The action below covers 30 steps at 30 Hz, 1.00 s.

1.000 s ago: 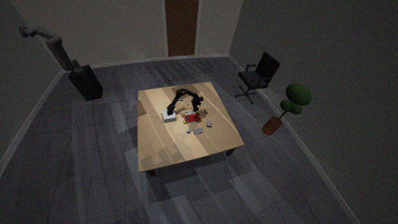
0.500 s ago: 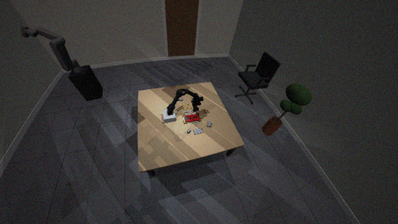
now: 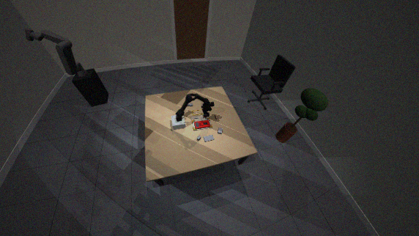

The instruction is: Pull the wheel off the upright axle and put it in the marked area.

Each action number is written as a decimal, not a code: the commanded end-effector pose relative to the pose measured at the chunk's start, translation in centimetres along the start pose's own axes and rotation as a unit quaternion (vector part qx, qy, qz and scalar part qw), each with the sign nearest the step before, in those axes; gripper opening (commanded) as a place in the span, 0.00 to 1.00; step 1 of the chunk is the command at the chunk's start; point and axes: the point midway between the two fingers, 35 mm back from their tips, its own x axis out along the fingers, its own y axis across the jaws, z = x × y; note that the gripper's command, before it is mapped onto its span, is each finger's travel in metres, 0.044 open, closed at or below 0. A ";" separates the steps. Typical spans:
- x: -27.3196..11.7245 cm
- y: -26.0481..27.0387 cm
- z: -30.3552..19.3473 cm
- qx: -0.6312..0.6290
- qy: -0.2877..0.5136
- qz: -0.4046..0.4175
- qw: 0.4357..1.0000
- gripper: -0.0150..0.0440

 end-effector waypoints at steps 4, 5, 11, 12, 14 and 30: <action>-2.0 0.0 -0.2 0.002 -0.007 0.001 1.000 0.25; -2.0 0.0 -0.2 0.002 -0.007 0.001 1.000 0.25; -2.2 0.0 -0.2 0.002 -0.007 0.001 1.000 0.25; -2.3 0.0 -0.2 0.002 -0.008 0.001 1.000 0.25; -2.3 0.0 -0.2 0.002 -0.008 0.001 1.000 0.25; -2.8 0.0 -0.2 0.002 -0.008 0.001 1.000 0.25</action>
